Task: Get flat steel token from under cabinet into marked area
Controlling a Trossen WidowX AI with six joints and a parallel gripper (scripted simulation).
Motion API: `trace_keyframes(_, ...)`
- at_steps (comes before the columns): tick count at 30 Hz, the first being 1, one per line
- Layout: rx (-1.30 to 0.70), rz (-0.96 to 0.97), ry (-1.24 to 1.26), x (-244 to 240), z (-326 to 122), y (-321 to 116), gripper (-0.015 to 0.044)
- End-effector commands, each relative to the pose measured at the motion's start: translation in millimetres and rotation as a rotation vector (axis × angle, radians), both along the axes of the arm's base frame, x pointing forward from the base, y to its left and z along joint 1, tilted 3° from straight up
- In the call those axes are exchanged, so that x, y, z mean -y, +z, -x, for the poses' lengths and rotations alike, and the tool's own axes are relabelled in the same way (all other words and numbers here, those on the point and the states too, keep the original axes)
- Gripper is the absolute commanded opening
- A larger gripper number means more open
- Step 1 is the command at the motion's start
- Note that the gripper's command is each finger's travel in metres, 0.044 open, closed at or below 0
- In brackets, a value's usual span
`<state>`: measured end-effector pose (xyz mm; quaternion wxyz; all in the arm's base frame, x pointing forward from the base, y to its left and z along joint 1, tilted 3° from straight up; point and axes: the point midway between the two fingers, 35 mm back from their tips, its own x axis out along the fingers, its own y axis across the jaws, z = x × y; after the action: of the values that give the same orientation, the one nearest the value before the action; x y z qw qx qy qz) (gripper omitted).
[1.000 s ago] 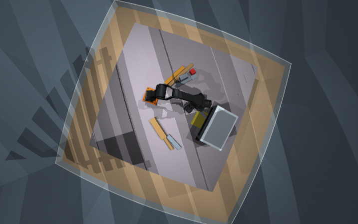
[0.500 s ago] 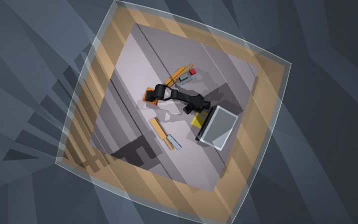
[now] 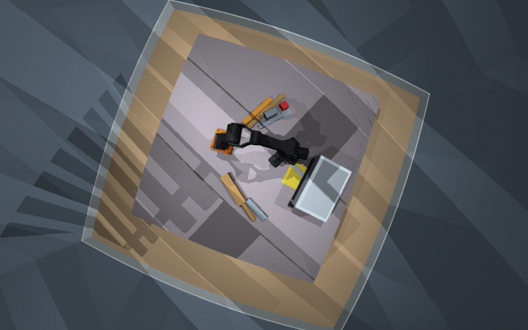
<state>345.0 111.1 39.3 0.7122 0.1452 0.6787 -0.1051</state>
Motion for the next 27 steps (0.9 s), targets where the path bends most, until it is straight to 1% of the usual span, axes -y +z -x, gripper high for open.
trace_keyframes(1,-0.004,0.000,-0.001,-2.7,6.8,-1.2,0.0000)
trace_keyframes(27,-0.006,-0.001,-0.001,-15.6,39.2,-2.6,0.0000)
